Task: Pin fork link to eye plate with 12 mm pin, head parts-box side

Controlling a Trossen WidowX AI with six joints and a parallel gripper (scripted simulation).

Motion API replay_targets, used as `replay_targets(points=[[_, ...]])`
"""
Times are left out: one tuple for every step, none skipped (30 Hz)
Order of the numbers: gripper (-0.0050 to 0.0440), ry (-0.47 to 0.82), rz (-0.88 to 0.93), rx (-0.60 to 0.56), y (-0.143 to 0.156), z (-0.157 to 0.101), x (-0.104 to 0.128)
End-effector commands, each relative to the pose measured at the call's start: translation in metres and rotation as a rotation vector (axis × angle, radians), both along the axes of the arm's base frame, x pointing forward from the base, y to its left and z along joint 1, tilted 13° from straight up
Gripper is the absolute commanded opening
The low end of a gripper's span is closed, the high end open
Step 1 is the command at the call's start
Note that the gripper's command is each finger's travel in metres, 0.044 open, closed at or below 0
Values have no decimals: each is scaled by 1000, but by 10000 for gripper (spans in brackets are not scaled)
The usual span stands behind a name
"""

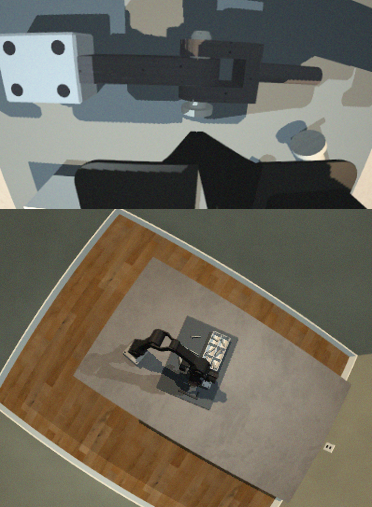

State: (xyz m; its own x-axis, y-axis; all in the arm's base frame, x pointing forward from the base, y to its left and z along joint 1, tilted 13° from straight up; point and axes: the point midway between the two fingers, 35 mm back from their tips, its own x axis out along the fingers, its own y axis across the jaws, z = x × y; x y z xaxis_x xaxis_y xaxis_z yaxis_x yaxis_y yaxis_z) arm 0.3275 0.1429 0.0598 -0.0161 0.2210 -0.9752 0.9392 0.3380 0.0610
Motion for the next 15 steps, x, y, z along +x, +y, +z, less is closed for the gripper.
replay_targets(points=[[-50,-1,-2,-2,1,-5,-1],[-50,-1,-2,-2,1,-6,-1],[-50,-1,-2,-2,1,-7,-1],[-50,-2,-2,-2,2,-8,-1],[-50,-2,-1,-2,2,-9,-1],[-50,-2,-1,-2,2,-9,-1],[-50,-2,-1,-2,2,-9,-1],[-50,-2,-1,-2,2,-9,-1],[-50,-11,-1,1,2,-7,0],[-50,-6,-2,0,2,-10,-1],[-50,-1,-2,-2,2,-12,-1],[-50,-1,-1,-2,3,-13,-1],[-50,-1,-1,-2,3,-14,-1],[-50,-1,-1,-2,3,-14,-1],[-50,-3,-1,-1,3,-14,-1]])
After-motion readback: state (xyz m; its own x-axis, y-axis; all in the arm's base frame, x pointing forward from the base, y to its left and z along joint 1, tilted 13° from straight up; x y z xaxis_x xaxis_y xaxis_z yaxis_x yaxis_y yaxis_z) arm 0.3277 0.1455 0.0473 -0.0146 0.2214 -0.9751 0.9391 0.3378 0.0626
